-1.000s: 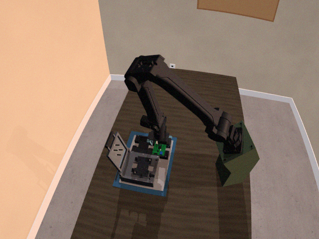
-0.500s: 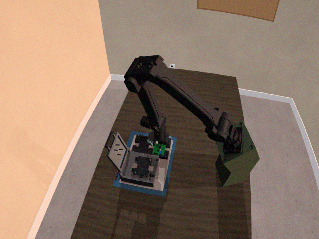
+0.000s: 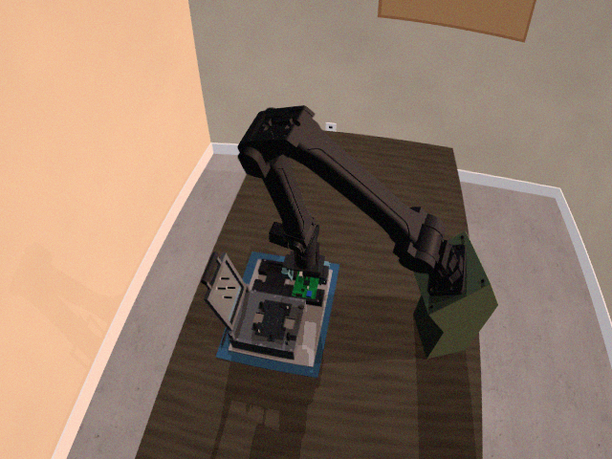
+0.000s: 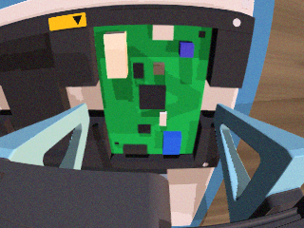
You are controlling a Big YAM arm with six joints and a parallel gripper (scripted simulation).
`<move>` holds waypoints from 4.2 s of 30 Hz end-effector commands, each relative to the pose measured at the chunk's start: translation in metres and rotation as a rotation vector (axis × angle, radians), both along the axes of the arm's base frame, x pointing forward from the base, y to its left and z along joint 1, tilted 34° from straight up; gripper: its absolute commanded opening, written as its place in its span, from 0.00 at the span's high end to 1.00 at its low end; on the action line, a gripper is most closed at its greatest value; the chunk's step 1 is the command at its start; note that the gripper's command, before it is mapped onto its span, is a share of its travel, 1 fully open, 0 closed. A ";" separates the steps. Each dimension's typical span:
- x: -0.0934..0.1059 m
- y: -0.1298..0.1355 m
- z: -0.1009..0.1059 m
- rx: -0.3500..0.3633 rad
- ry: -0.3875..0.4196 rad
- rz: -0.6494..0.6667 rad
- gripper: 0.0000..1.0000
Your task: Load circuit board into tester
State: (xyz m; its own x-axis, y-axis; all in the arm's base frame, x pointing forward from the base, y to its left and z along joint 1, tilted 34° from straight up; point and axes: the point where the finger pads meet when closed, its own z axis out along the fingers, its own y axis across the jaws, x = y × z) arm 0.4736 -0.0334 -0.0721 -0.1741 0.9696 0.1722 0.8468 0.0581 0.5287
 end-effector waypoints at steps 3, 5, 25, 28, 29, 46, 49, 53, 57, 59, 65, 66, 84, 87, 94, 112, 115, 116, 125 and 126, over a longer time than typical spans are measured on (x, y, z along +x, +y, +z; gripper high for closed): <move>0.000 0.003 -0.005 0.000 0.005 -0.002 0.08; 0.000 0.003 -0.005 0.000 0.005 -0.002 0.08; 0.002 0.004 -0.006 -0.001 0.002 -0.001 0.08; 0.003 0.004 -0.006 0.000 0.000 -0.001 0.08; 0.004 0.004 -0.006 0.000 0.000 -0.001 0.08; 0.009 0.007 -0.014 0.000 -0.002 -0.001 0.08; 0.009 0.007 -0.014 -0.001 -0.002 -0.001 0.08; 0.010 0.008 -0.015 -0.001 -0.002 0.000 0.08; 0.010 0.008 -0.017 -0.001 -0.001 0.001 0.08; 0.009 0.008 -0.017 -0.001 0.000 0.000 0.08; 0.009 0.007 -0.017 -0.001 0.001 0.000 0.08; 0.009 0.007 -0.017 -0.001 0.001 0.000 0.08; 0.009 0.007 -0.018 -0.001 0.002 0.000 0.08; 0.009 0.007 -0.018 -0.001 0.002 0.000 0.08; 0.009 0.007 -0.018 -0.001 0.002 0.000 0.08; 0.009 0.007 -0.018 -0.001 0.002 0.000 0.15; 0.009 0.007 -0.018 -0.001 0.002 0.000 0.19; 0.009 0.007 -0.018 -0.001 0.002 0.000 0.19; 0.009 0.007 -0.018 -0.001 0.002 0.000 0.19; 0.009 0.007 -0.018 -0.001 0.002 0.000 0.19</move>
State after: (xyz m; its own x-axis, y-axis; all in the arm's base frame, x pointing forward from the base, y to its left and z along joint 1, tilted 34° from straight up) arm 0.4803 -0.0298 -0.0851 -0.1736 0.9696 0.1726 0.8474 0.0578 0.5278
